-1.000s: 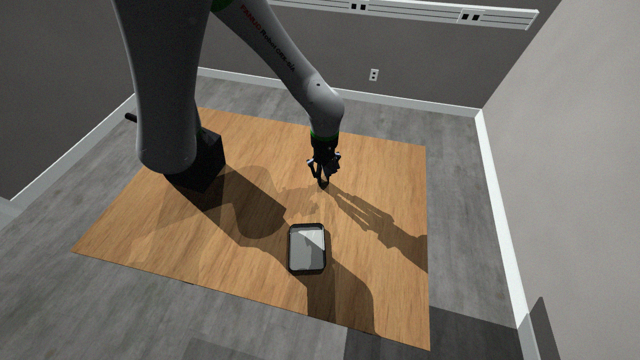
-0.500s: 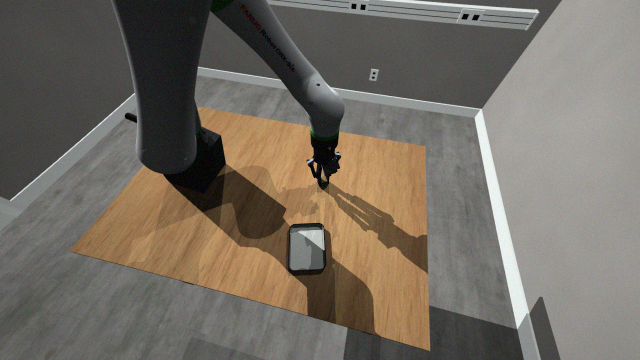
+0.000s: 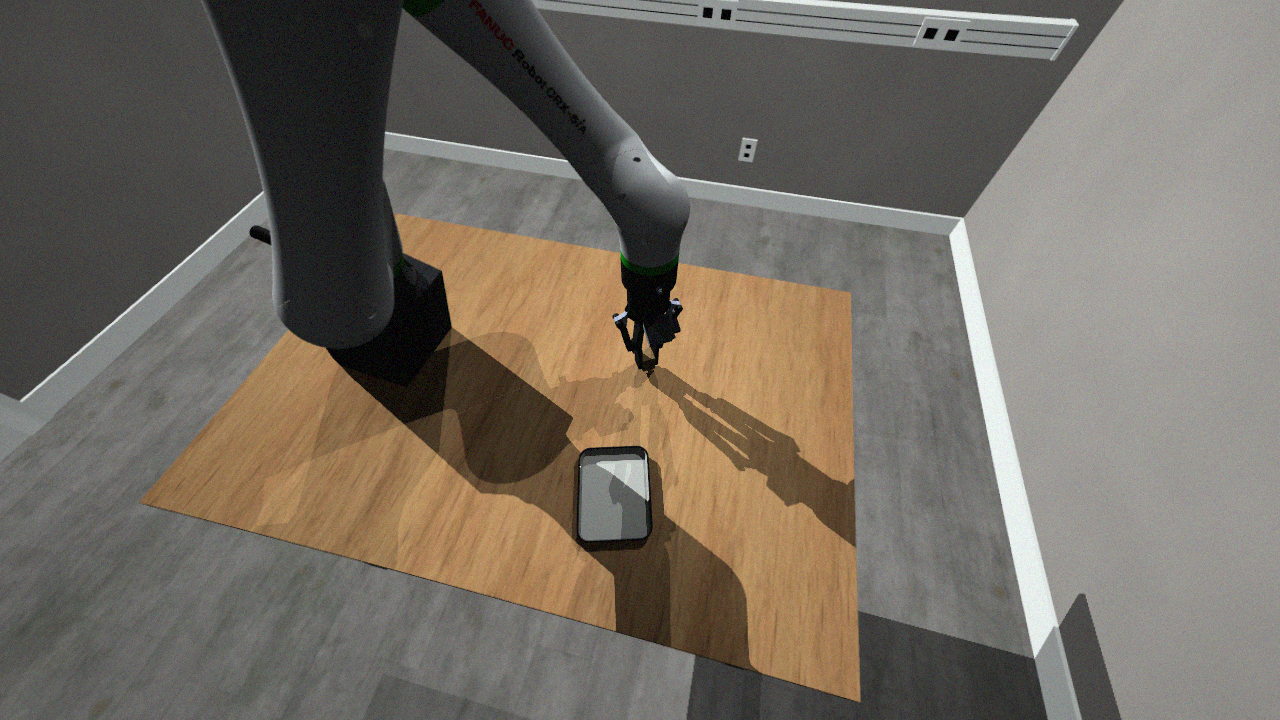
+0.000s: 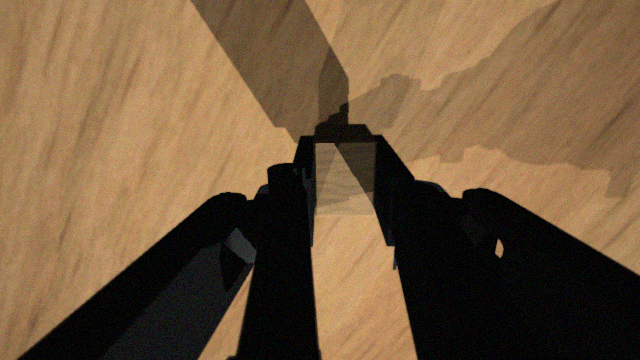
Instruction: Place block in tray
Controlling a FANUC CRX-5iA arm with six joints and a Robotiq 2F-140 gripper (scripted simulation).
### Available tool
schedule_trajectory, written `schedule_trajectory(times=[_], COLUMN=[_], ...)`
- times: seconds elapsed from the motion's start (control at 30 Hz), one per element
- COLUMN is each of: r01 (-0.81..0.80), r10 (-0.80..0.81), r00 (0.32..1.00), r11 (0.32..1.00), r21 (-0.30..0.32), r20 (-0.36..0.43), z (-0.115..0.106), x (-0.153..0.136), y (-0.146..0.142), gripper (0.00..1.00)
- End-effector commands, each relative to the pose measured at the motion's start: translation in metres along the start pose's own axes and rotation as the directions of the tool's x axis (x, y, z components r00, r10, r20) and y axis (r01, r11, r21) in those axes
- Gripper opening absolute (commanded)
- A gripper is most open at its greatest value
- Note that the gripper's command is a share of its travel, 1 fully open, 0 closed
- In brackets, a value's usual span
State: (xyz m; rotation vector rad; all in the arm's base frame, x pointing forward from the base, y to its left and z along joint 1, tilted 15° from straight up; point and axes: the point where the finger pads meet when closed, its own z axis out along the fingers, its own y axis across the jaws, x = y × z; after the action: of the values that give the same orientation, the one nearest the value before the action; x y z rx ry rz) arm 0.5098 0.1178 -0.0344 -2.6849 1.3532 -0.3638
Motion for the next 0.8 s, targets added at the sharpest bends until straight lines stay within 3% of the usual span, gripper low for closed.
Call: schedule_trajectory(times=[0.0,0.27,0.77], r01=[0.000,0.000,0.000], r10=[0.000,0.000,0.000], r00=[1.000,1.000,1.000], r11=[1.000,1.000,1.000], r21=[0.001,0.001,0.001], r20=[0.000,0.000,0.000], z=[-0.012,-0.036,-0.047], x=[0.000,0.000,0.000], y=[-0.001,-0.001,-0.001], gripper=[0.10,0.10,0.10])
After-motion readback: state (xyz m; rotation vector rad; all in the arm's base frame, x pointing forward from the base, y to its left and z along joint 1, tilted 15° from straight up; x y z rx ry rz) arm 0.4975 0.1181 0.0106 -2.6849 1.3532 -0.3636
